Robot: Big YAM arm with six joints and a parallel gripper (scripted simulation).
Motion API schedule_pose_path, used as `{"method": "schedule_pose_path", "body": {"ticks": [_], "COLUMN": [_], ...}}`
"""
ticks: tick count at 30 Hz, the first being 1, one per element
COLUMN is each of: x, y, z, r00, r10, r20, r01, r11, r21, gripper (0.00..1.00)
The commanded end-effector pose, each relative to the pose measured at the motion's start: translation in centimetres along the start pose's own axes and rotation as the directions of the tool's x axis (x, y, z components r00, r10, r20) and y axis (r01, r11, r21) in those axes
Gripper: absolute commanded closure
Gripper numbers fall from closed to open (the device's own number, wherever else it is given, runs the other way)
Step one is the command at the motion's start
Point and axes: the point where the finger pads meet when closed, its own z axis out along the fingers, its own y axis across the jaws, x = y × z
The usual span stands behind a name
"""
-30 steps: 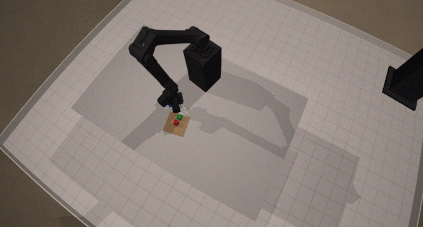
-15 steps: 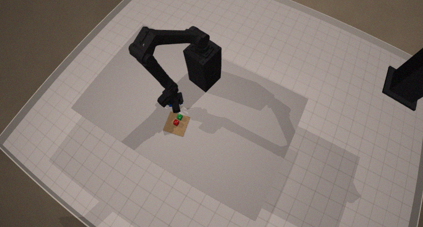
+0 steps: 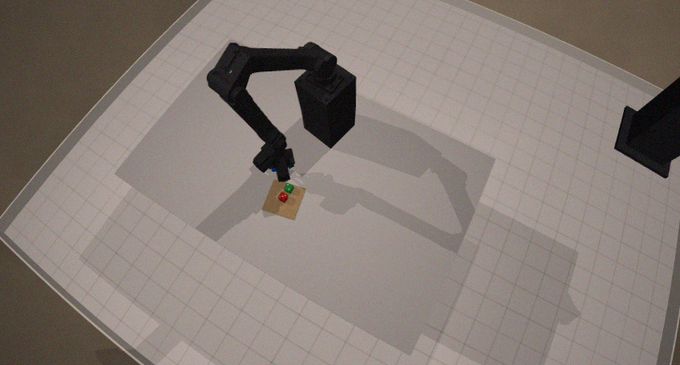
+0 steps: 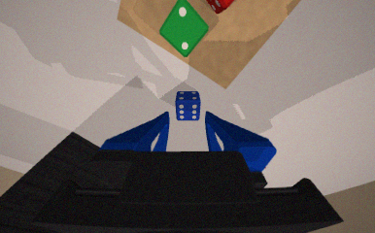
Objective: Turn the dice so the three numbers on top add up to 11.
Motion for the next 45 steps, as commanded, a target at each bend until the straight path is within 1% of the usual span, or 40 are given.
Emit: {"method": "schedule_pose_path", "body": {"ticks": [1, 45], "x": [0.01, 0.07], "y": [-0.47, -0.47], "z": [-0.13, -0.21], "r00": [1.000, 1.000], "r10": [0.003, 0.003], "r20": [0.011, 0.008], "r01": [-0.003, -0.003], "r11": [1.000, 1.000], "r21": [0.010, 0.005], "gripper": [0.55, 0.55]}}
